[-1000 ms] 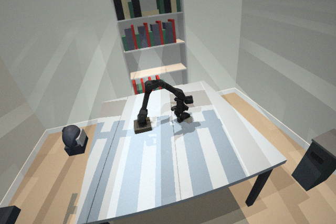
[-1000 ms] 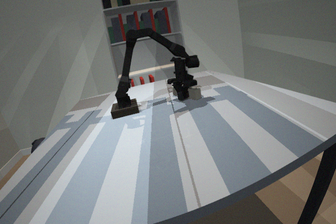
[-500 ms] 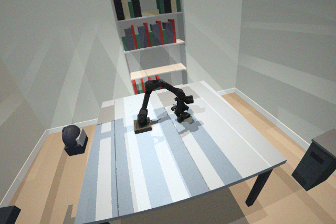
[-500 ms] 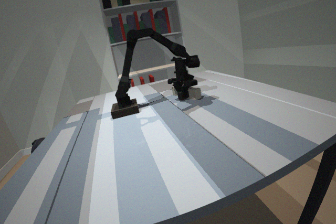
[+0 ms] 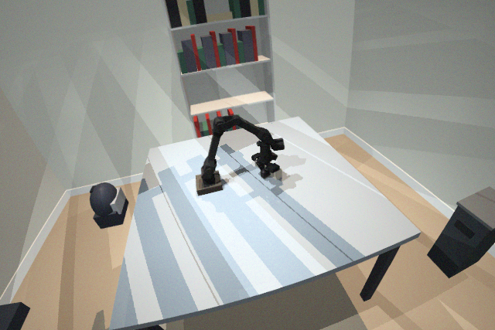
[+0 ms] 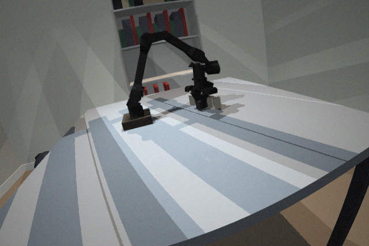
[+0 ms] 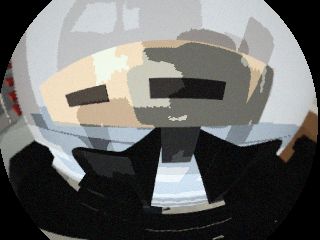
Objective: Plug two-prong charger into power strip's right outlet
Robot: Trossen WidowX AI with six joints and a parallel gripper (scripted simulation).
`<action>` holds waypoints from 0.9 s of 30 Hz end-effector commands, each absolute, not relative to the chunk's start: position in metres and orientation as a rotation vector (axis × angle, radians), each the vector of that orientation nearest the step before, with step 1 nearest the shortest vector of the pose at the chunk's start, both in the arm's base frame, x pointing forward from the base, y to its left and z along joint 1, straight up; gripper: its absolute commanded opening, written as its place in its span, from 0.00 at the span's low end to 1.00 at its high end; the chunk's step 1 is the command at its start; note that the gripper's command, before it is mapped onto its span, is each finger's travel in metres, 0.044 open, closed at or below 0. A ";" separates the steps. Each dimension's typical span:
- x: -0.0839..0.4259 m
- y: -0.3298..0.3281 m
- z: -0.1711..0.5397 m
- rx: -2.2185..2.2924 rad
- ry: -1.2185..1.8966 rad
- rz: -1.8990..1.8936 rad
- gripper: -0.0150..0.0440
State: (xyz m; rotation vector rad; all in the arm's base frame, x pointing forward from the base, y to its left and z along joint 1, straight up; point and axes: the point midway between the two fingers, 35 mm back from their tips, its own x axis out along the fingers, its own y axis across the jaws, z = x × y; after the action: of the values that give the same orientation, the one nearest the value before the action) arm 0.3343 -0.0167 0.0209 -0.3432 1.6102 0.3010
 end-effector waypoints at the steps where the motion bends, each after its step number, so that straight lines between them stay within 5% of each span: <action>1: 0.345 -0.013 0.021 -0.342 1.580 0.301 0.25; 24: 0.336 -0.016 0.020 -0.344 1.612 0.301 0.25; 27: 0.336 -0.016 0.020 -0.344 1.612 0.301 0.39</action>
State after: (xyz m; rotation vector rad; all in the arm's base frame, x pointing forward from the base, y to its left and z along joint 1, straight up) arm 0.3350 -0.0163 0.0203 -0.3439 1.6142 0.3017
